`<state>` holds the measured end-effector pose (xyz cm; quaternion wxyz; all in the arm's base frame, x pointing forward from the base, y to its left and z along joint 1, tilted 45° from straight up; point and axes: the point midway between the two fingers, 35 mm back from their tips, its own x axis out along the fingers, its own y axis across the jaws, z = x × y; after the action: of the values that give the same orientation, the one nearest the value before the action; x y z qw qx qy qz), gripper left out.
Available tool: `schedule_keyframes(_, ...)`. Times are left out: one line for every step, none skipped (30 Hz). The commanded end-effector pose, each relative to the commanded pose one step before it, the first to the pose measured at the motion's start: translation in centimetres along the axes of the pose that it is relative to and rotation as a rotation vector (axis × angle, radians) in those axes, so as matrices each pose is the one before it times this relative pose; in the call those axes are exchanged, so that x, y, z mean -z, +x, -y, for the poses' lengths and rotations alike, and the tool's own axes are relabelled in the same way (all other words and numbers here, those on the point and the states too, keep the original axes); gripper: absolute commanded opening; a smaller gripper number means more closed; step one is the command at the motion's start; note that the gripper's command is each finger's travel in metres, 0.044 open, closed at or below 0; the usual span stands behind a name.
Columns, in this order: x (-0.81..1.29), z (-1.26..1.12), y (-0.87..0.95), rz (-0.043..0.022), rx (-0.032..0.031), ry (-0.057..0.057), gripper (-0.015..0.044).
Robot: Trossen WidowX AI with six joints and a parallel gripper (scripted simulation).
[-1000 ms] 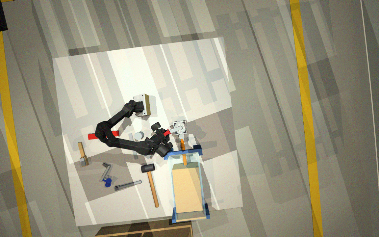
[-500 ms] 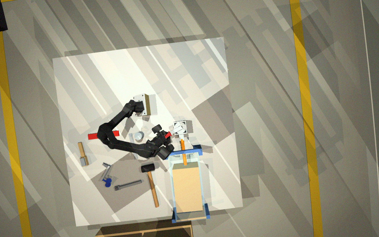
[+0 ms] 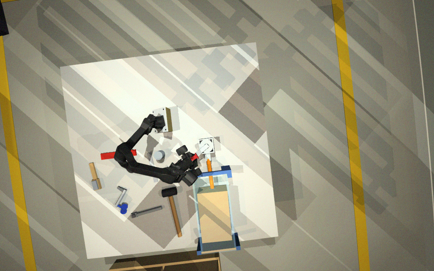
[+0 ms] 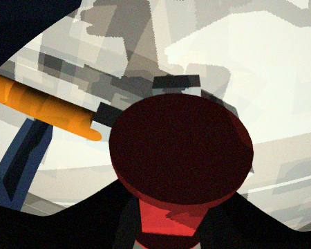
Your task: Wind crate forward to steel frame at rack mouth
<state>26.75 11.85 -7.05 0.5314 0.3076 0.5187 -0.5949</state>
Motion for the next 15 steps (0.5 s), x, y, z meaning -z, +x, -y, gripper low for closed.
schedule_keyframes(0.198,-1.464,0.421,0.00120,-0.02154,-0.0006,0.0000)
schedule_keyframes(0.027,-0.086,0.012,-0.00002,-0.00005,0.0000,0.0000)
schedule_keyframes(0.047,-0.139,0.020,-0.00003,-0.00009,0.0000,0.0000)
schedule_keyframes(0.028,-0.085,0.012,-0.00002,-0.00005,0.0000,0.0000)
schedule_keyframes(0.050,-0.138,0.021,-0.00003,-0.00009,0.0000,0.0000)
schedule_keyframes(0.030,-0.084,0.013,-0.00002,-0.00005,0.0000,0.0000)
schedule_keyframes(0.053,-0.137,0.022,-0.00003,-0.00009,0.0000,0.0000)
schedule_keyframes(0.032,-0.083,0.014,-0.00002,-0.00005,0.0000,0.0000)
schedule_keyframes(0.056,-0.135,0.024,-0.00003,-0.00009,0.0000,0.0000)
schedule_keyframes(0.034,-0.082,0.015,-0.00002,-0.00005,0.0000,0.0000)
schedule_keyframes(0.059,-0.134,0.025,-0.00004,-0.00009,0.0000,0.0000)
schedule_keyframes(0.036,-0.081,0.016,-0.00002,-0.00005,0.0000,0.0000)
schedule_keyframes(0.062,-0.132,0.026,-0.00004,-0.00009,0.0000,0.0000)
schedule_keyframes(0.038,-0.080,0.016,-0.00002,-0.00005,0.0000,0.0000)
schedule_keyframes(0.064,-0.130,0.028,-0.00004,-0.00009,0.0000,0.0000)
